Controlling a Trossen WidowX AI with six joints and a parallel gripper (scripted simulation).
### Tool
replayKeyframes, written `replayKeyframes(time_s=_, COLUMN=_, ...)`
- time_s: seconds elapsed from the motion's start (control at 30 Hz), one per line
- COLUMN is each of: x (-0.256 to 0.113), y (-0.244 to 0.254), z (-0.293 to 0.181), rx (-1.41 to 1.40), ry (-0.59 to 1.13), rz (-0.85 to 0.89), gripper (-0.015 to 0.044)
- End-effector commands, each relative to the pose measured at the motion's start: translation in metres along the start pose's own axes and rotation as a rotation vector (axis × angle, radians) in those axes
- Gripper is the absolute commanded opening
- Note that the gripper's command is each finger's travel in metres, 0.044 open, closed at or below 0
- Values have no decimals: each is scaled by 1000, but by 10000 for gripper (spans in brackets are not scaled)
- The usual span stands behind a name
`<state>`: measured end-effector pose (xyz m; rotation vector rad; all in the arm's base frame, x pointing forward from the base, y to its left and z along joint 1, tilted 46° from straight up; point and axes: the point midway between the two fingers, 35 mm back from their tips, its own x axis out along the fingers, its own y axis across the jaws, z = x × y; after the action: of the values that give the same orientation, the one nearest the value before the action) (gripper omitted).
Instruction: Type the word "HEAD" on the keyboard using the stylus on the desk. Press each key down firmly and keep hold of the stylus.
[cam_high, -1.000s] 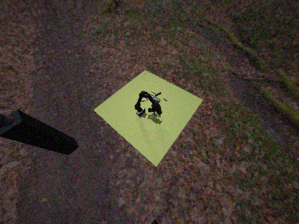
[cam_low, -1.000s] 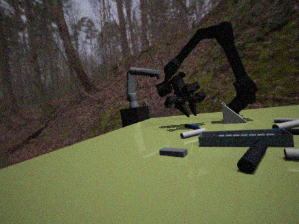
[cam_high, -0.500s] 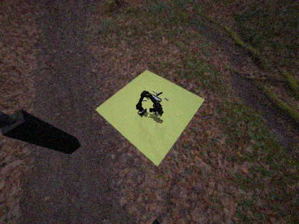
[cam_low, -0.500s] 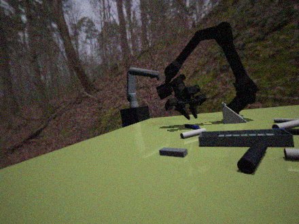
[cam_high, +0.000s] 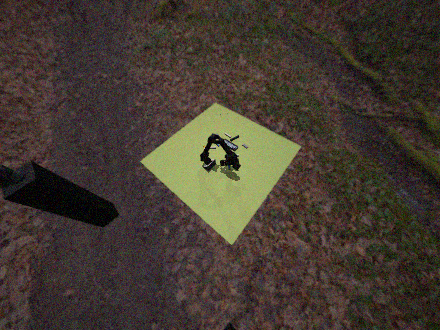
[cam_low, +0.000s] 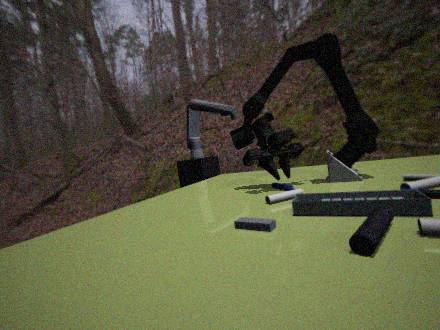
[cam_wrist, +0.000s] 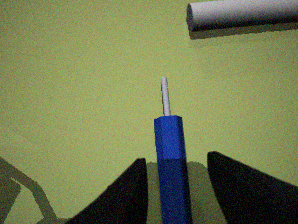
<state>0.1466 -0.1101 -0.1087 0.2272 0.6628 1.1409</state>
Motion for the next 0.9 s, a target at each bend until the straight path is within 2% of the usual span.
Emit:
replayKeyframes(time_s=0.0, x=4, y=1, z=-1, rx=6, ry=-6, rz=0, gripper=150)
replayKeyframes(time_s=0.87, x=21, y=1, z=-11, rx=6, ry=-7, rz=0, gripper=150)
